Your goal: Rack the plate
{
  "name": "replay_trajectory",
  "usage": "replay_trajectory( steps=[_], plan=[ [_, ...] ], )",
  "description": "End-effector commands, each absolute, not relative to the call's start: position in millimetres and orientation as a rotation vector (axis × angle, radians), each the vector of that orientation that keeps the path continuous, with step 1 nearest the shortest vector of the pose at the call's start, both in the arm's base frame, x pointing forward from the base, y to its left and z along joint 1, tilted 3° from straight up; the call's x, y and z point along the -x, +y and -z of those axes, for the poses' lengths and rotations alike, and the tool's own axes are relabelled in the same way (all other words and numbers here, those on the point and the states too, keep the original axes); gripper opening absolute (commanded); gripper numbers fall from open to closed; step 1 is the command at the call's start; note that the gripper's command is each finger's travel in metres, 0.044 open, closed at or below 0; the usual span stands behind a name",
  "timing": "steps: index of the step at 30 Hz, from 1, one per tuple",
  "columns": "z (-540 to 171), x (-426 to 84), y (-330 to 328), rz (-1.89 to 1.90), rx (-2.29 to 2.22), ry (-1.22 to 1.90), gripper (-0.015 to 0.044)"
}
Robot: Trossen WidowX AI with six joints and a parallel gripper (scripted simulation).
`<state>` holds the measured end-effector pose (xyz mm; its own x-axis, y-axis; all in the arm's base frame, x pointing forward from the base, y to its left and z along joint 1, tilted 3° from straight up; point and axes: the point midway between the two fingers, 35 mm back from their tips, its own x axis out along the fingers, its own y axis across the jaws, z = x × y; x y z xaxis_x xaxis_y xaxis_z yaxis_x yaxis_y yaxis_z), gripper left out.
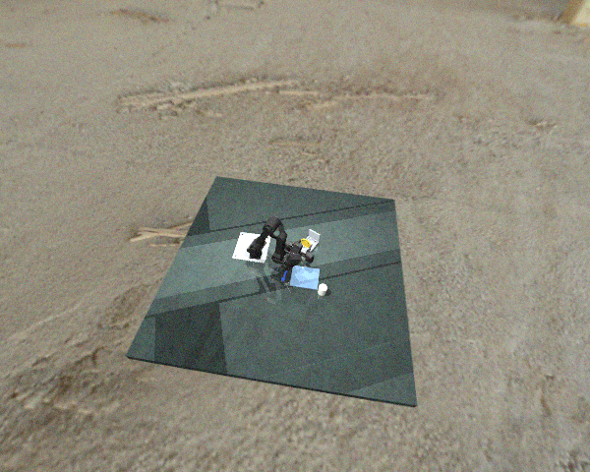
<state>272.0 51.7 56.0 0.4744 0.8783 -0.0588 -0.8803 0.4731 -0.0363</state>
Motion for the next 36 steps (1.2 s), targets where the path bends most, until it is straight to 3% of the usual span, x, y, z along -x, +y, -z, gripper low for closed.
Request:
replay_trajectory(
  steps=[1, 22, 36],
  plan=[
    [-49.4, -272.6, 52.5, -1.075, 0.060, 0.037, 0.0000],
    [-35.2, -272.3, 51.0, -1.073, 0.056, 0.042, 0.0000],
    [-35.1, -272.6, 50.9, -1.073, 0.060, 0.039, 0.0368]
  ],
)
